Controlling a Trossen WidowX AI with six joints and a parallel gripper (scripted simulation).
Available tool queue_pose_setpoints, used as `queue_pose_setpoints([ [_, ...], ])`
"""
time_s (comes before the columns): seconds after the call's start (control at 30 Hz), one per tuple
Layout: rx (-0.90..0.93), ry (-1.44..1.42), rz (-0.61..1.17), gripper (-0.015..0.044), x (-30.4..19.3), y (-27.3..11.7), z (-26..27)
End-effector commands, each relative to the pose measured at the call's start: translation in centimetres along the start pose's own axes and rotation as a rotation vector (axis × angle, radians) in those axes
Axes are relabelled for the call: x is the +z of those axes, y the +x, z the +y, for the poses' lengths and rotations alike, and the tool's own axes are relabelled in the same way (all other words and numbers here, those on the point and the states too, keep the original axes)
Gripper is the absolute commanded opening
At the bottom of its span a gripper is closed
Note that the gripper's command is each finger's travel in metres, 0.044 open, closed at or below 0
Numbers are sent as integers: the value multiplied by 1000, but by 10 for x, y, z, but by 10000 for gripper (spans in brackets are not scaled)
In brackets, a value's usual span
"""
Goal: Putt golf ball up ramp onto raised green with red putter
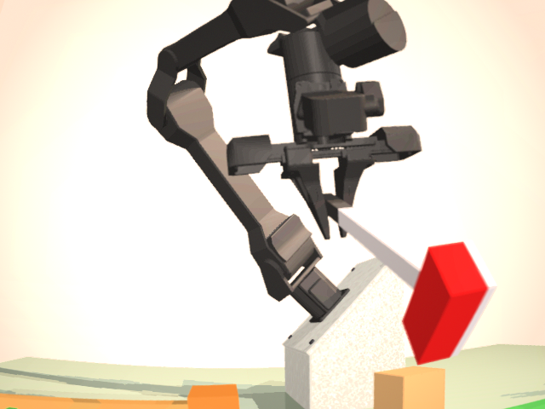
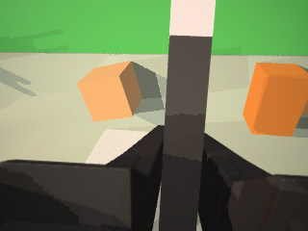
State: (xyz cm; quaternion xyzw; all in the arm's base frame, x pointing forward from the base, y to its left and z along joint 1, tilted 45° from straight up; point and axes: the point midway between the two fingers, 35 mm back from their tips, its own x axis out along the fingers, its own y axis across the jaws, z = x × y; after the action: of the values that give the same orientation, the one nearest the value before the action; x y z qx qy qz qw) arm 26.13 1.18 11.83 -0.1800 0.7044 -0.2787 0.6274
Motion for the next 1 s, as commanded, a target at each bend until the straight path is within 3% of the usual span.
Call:
queue_pose_setpoints([
  [0.0,-4,127,5,0,-11,1,-23],
  [0.3,-8,372,21,0,-35,5,-62],
  [0.97,-52,348,91,0,-27,46,-67],
])
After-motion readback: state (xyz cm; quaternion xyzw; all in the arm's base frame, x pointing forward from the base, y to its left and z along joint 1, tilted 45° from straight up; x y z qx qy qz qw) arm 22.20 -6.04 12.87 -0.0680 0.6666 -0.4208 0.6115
